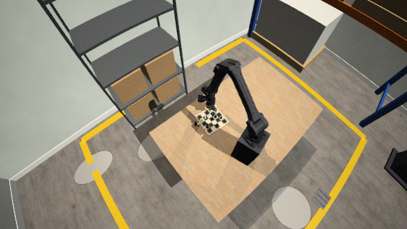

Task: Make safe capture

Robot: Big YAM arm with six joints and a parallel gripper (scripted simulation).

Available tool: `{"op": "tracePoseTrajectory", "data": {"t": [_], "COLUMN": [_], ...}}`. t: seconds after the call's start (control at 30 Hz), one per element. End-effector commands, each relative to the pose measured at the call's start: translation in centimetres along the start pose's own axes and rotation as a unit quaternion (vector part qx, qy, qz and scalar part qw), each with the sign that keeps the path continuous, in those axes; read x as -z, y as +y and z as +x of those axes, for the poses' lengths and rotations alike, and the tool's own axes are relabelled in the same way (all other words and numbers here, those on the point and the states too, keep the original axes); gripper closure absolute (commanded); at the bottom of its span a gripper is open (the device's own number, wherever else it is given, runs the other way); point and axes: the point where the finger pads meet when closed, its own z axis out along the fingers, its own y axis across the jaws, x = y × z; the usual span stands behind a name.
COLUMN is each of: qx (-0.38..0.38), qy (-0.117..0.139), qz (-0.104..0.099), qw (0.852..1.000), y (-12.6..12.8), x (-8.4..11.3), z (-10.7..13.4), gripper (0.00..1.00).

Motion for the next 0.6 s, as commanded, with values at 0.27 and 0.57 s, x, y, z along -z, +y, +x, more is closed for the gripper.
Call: {"op": "tracePoseTrajectory", "data": {"t": [0.27,0.57], "qx": [0.004,0.003], "qy": [-0.008,-0.009], "qz": [0.008,0.009], "qw": [1.0,1.0], "y": [-0.69,-0.73], "x": [0.49,0.55], "z": [-0.4,-0.19], "gripper": [0.64,0.64]}}
